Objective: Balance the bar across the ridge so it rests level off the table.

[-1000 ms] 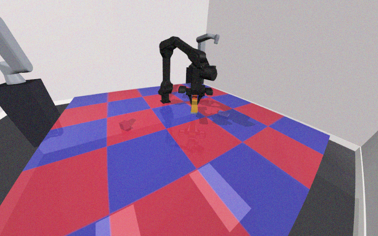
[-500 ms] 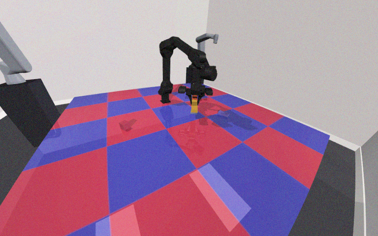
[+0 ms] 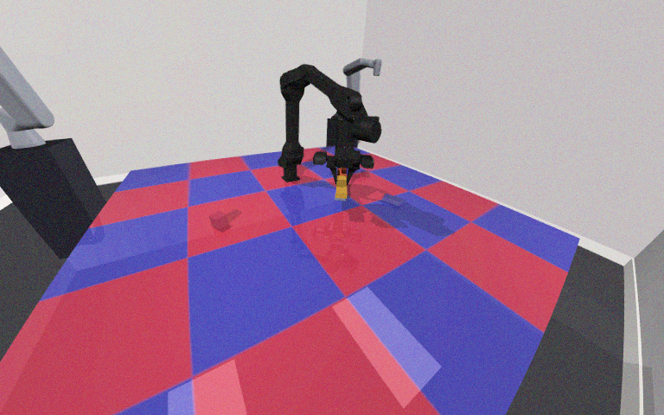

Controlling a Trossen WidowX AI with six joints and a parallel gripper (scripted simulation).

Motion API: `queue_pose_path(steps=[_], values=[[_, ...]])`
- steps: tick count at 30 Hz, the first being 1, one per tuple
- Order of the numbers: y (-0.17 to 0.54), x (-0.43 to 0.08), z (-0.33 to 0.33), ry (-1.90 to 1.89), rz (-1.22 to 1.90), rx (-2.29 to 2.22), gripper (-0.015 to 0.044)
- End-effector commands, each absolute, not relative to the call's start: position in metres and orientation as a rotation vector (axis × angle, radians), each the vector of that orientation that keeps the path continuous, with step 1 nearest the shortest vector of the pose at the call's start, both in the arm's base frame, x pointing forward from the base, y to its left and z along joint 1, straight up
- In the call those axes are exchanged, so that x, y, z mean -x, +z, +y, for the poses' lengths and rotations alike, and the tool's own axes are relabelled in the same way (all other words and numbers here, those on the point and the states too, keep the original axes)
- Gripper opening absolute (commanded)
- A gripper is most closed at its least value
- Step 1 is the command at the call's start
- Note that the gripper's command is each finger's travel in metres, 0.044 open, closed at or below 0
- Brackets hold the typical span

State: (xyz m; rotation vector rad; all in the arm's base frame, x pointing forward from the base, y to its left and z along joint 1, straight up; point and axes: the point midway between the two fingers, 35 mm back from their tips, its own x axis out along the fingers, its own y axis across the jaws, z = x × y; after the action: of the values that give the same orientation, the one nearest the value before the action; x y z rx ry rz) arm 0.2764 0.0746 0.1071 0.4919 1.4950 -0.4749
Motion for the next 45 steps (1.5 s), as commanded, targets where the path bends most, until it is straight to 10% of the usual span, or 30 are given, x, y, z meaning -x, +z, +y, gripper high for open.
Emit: queue_pose_path(steps=[1, 45], values=[[0.1065, -0.2766, 0.075, -0.475, 1.495, -0.496, 0.0], [0.1028, -0.2763, 0.0747, -0.476, 1.495, -0.496, 0.0]])
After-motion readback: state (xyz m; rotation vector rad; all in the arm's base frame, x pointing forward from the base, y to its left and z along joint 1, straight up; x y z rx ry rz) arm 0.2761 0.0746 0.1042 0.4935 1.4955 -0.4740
